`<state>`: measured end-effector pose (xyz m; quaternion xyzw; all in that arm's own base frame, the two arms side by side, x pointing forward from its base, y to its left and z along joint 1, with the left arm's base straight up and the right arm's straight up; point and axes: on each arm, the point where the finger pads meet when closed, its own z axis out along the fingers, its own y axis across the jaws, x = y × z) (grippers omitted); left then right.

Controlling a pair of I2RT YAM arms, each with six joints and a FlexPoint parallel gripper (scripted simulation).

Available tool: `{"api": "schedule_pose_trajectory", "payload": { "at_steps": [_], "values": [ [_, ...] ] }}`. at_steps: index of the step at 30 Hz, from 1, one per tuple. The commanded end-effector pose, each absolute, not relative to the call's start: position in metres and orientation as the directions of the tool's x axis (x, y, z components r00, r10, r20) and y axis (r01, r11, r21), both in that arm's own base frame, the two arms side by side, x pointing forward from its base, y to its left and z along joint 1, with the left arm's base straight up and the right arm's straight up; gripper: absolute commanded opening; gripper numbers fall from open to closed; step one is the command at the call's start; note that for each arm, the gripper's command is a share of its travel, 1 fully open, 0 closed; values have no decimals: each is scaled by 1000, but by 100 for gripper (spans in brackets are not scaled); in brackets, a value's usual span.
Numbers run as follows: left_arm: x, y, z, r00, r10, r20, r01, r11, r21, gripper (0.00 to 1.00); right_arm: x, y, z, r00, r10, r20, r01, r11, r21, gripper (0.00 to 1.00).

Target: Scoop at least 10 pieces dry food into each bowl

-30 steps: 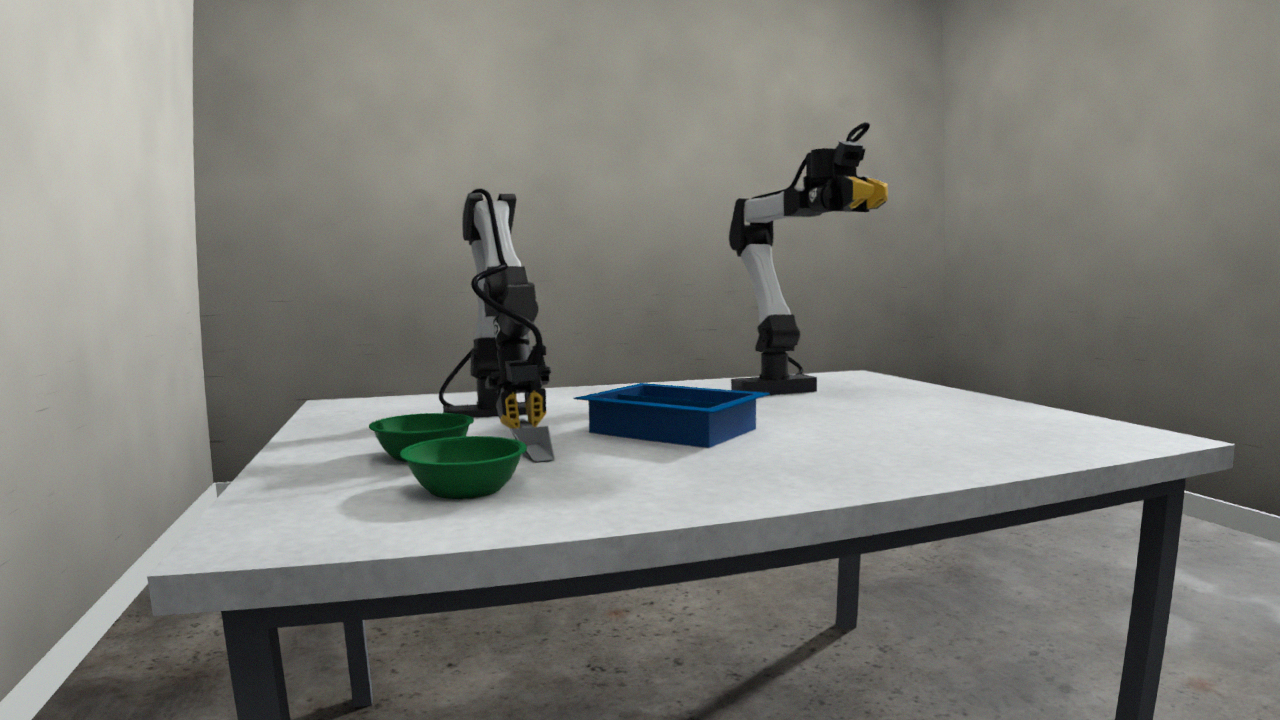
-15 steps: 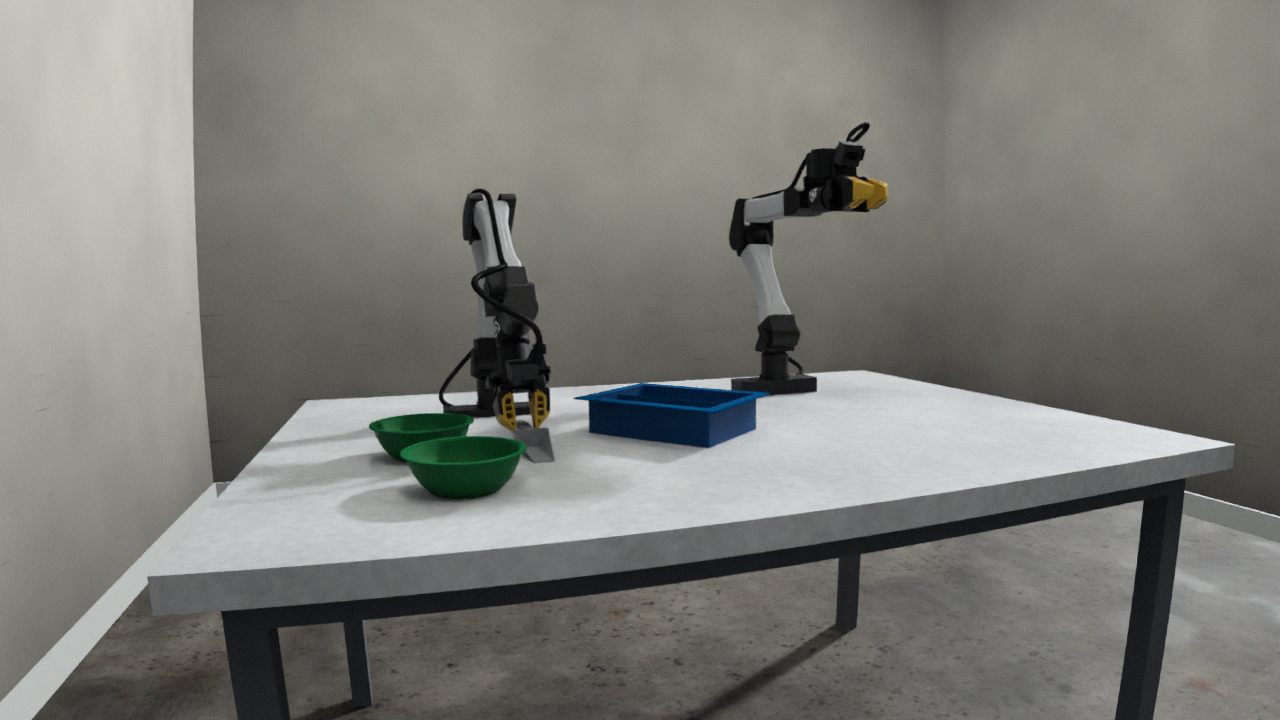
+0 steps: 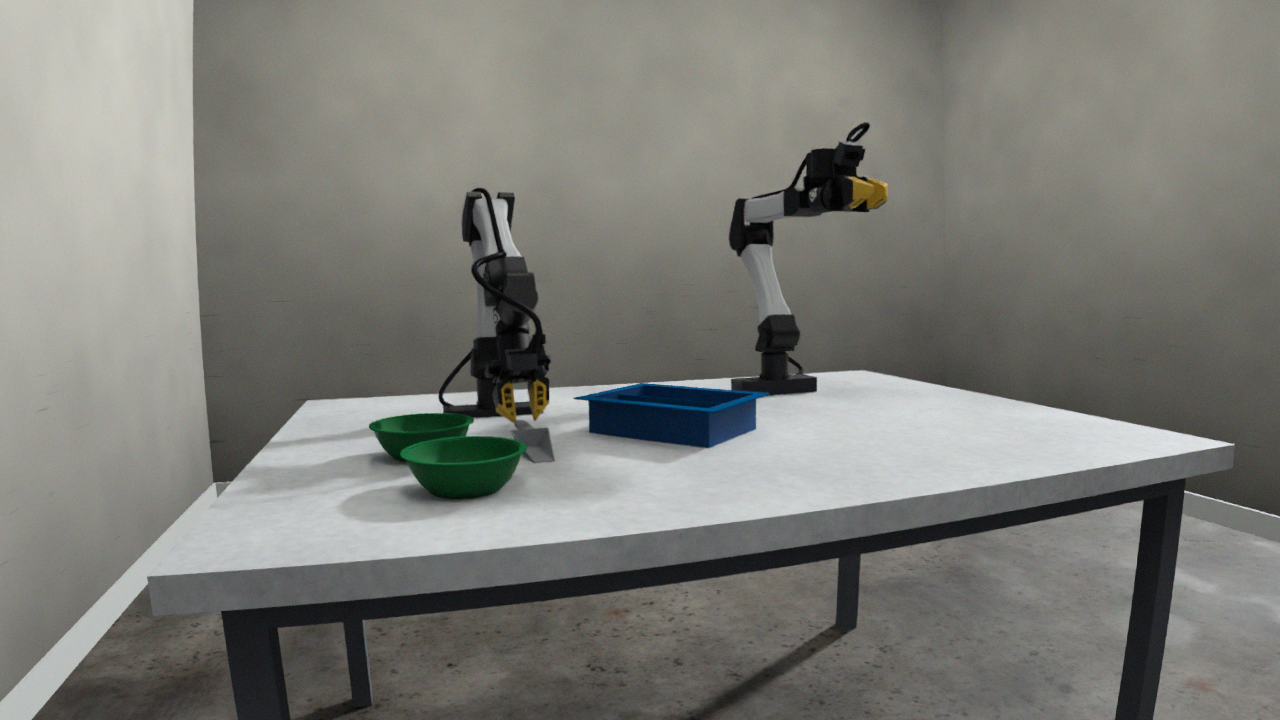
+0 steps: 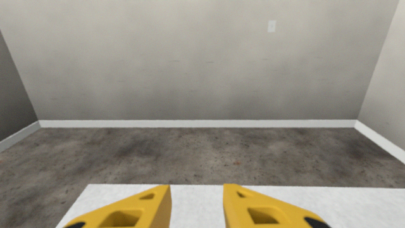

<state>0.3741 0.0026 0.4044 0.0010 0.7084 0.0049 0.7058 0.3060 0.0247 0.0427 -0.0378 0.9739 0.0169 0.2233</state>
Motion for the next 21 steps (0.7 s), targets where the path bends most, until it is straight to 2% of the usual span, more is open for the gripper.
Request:
{"api": "schedule_pose_trajectory", "payload": {
  "at_steps": [1, 5, 11, 21],
  "values": [
    [376, 3, 410, 12, 2, -1000, -13, 1000, 1, 28, 320, 27, 73, -866, -72, -495, -93, 995, 20, 35],
    [376, 3, 410, 12, 2, -1000, -13, 1000, 1, 28, 307, 27, 79, -893, -74, -443, -92, 996, 20, 35],
    [376, 3, 410, 12, 2, -1000, -13, 1000, 1, 28, 310, 27, 101, -887, -73, -456, -93, 995, 20, 35],
    [373, 2, 411, 15, 4, -1000, -8, 1000, 3, 28, 311, 26, 89, -884, -71, -462, -89, 996, 18, 35]
  ]
}}
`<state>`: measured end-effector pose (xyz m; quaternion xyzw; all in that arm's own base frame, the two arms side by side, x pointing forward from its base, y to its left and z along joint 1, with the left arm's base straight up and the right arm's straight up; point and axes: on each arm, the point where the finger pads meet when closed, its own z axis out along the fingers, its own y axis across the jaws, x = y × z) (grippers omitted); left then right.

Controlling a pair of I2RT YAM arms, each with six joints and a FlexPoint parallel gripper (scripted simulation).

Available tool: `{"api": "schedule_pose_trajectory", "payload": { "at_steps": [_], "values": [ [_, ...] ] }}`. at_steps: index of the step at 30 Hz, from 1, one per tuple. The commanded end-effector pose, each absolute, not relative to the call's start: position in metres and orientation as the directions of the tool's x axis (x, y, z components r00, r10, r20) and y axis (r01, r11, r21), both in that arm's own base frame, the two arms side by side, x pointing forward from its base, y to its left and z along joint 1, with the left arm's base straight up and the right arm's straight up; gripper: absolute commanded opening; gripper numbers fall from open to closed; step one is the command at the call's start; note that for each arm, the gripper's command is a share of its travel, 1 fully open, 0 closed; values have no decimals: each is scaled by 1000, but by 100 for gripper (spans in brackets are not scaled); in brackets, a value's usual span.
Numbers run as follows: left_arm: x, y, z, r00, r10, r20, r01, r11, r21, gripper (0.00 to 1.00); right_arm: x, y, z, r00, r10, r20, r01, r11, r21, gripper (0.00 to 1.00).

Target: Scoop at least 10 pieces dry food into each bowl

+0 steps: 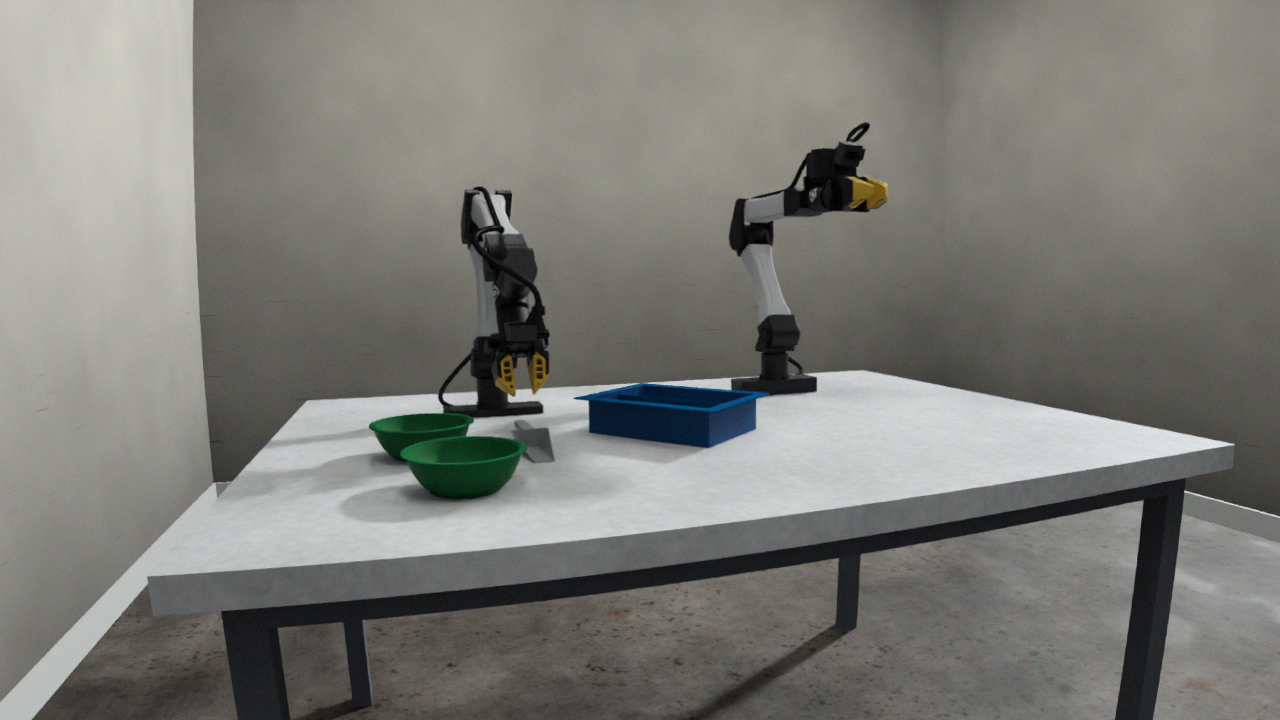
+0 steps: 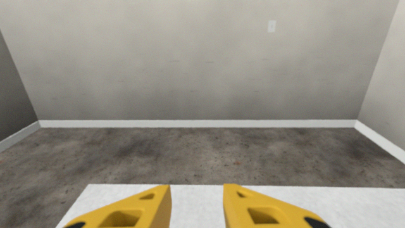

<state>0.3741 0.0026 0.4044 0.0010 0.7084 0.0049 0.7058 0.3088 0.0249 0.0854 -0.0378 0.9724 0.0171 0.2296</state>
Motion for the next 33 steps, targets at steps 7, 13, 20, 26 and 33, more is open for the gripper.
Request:
{"api": "schedule_pose_trajectory", "payload": {
  "at_steps": [7, 13, 20, 26, 33],
  "values": [
    [374, 0, 407, 12, -1, -1000, -4, 1000, -1, 28, 352, 20, 142, -757, -42, -653, -59, 998, 4, 35],
    [375, 0, 404, 7, -2, -1000, -2, 1000, -2, 28, 371, 16, 180, -654, -23, -756, -42, 999, 6, 35],
    [374, 1, 410, 20, -3, -1000, -9, 1000, -3, 28, 381, 14, 216, -557, -19, -831, -37, 999, 2, 35],
    [376, 0, 406, 13, -4, -1000, -2, 1000, -4, 28, 392, 11, 260, -430, -7, -903, -27, 1000, 5, 35],
    [377, 0, 403, 5, -5, -1000, -6, 1000, -5, 28, 394, 7, 299, -316, 0, -949, -15, 1000, 5, 35]
  ]
}}
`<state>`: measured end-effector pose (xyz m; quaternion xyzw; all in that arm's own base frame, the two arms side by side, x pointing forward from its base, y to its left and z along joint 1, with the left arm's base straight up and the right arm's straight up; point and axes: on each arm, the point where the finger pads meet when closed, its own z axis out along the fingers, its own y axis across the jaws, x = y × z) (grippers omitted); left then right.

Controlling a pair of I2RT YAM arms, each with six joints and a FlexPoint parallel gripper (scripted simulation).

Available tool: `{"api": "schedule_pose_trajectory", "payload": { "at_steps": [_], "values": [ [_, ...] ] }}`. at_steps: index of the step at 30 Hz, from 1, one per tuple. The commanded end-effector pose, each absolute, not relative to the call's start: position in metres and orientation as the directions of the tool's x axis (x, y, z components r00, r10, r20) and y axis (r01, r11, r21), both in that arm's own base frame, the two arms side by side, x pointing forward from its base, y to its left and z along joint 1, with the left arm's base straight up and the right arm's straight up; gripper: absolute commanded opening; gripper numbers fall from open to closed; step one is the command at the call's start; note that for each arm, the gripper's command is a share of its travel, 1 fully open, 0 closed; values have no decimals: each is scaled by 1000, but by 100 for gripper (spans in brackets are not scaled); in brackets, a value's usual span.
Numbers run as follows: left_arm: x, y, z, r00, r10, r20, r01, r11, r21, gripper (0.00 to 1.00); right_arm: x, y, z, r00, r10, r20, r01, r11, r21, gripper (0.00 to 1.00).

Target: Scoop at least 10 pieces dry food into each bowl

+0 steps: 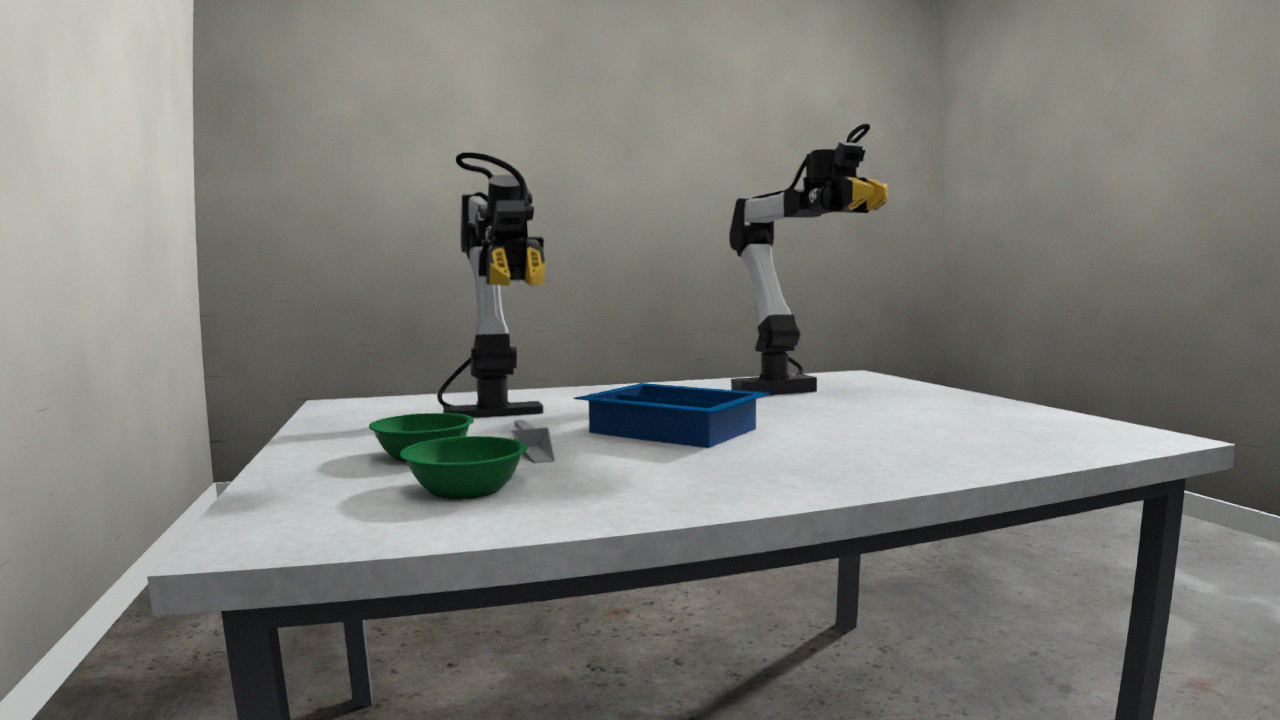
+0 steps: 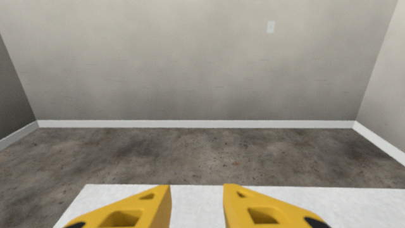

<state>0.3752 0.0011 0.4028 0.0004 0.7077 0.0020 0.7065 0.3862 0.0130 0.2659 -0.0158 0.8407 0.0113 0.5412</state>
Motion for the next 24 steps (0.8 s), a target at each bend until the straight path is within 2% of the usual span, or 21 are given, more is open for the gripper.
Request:
{"api": "schedule_pose_trajectory", "payload": {
  "at_steps": [1, 15, 19, 24],
  "values": [
    [373, 0, 411, 25, -2, -1000, -2, 1000, -2, 28, 397, 7, 300, -309, -5, -951, -16, 1000, 0, 35],
    [377, -1, 400, 2, -7, -1000, -5, 1000, -7, 28, 379, -2, 410, 20, 7, -1000, 9, 1000, 7, 35],
    [375, 1, 418, 38, -7, -999, -8, 1000, -7, 28, 384, -3, 410, 22, 8, -1000, 11, 1000, 8, 35],
    [378, 0, 406, 14, -6, -1000, -6, 1000, -6, 28, 372, -2, 425, 60, 6, -998, 9, 1000, 7, 35]
  ]
}}
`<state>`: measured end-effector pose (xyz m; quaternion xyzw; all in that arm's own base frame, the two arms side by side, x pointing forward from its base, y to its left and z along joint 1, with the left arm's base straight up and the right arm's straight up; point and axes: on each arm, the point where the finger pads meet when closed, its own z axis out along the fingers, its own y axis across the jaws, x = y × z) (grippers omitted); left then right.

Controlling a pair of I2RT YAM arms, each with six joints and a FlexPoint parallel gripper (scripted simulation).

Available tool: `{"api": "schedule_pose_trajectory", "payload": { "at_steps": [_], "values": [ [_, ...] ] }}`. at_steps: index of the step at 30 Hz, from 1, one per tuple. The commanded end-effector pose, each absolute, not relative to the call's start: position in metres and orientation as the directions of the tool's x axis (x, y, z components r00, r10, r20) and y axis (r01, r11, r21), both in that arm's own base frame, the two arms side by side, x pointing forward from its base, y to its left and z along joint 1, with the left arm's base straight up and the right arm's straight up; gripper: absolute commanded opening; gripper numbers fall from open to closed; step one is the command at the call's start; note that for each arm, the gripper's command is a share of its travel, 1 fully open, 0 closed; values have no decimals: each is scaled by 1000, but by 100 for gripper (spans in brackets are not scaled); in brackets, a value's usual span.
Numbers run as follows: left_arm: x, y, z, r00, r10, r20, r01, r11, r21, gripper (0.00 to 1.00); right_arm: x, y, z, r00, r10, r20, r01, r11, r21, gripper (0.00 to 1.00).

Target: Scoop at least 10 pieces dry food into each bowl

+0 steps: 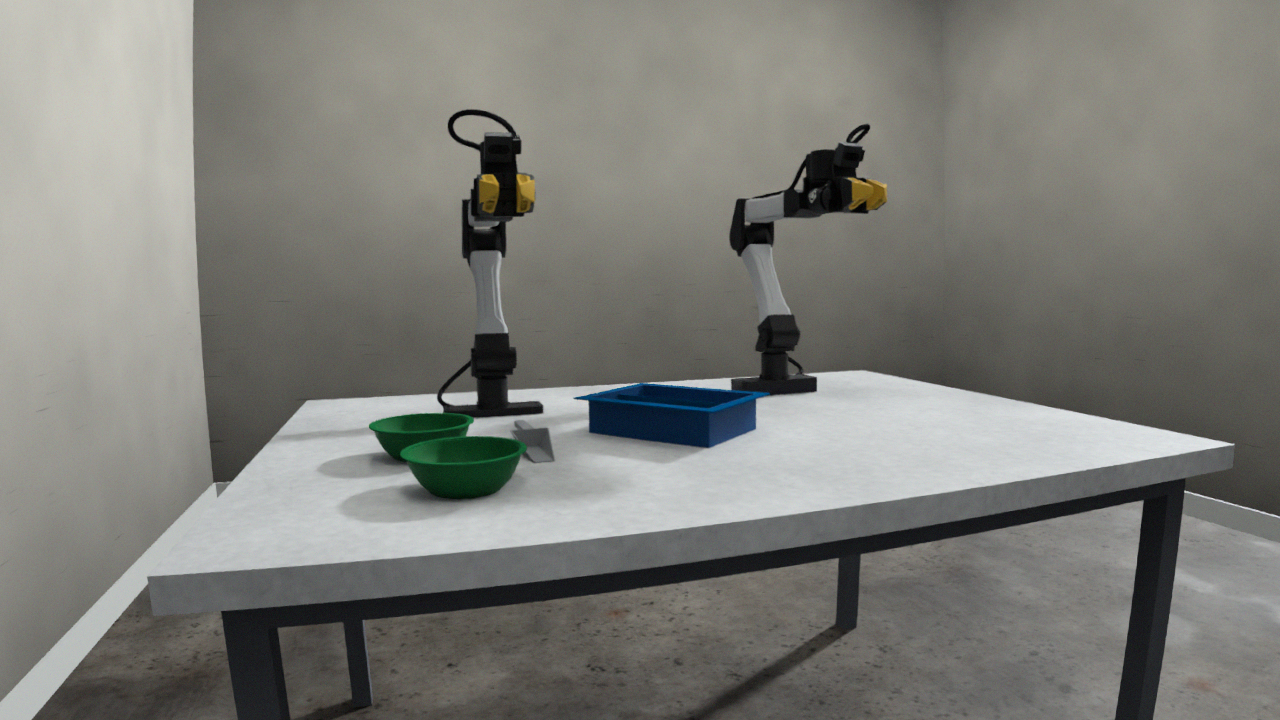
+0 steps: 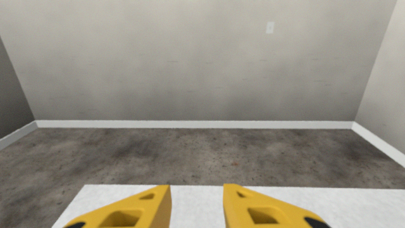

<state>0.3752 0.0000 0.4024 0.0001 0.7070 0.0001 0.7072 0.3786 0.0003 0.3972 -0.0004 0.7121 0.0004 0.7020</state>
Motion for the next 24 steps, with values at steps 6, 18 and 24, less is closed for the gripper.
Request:
{"api": "schedule_pose_trajectory", "payload": {
  "at_steps": [6, 18, 24],
  "values": [
    [375, -1, 408, 18, -6, -1000, -4, 1000, -6, 28, 374, -2, 425, 61, 5, -998, 9, 1000, 6, 35],
    [375, -1, 408, 18, -6, -1000, -4, 1000, -6, 28, 375, -2, 420, 48, 5, -999, 9, 1000, 6, 35],
    [375, -1, 408, 18, -6, -1000, -4, 1000, -6, 28, 375, -2, 420, 48, 5, -999, 9, 1000, 6, 35]
  ]
}}
